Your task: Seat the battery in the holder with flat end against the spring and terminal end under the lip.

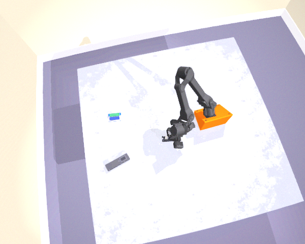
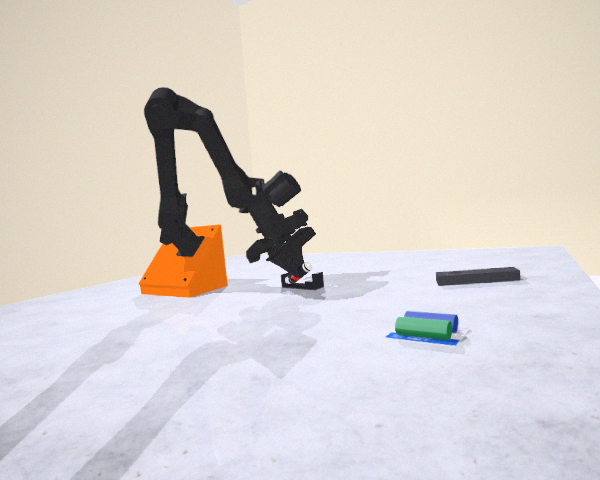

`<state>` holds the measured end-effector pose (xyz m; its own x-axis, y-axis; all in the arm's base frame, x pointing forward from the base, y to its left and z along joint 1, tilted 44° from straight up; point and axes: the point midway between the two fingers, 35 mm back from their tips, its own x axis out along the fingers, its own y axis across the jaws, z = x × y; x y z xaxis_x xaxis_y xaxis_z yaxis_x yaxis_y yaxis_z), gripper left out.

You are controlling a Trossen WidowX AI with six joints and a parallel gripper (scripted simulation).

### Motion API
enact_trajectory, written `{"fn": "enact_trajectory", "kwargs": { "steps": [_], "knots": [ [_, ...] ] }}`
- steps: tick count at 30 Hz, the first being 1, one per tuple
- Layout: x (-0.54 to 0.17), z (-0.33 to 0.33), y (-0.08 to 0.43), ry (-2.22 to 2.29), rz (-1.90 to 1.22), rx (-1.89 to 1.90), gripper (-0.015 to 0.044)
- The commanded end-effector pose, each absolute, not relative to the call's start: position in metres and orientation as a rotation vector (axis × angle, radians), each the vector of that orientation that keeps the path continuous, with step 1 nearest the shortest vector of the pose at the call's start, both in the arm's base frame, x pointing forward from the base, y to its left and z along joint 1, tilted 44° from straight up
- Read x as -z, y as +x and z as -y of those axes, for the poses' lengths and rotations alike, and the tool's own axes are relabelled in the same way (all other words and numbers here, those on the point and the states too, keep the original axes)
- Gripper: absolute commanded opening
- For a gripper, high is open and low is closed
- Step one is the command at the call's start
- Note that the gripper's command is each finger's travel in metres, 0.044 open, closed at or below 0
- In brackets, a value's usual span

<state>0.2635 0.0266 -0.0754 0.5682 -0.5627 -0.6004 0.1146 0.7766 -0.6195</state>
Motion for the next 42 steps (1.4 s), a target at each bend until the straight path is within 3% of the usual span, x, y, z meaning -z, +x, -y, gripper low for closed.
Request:
{"fn": "enact_trajectory", "kwargs": {
  "steps": [1, 42],
  "knots": [
    [0.077, -0.024, 0.258, -0.566, -0.896, 0.422, 0.0073],
    [0.088, -0.024, 0.274, -0.523, -1.107, 0.481, 0.0073]
  ]
}}
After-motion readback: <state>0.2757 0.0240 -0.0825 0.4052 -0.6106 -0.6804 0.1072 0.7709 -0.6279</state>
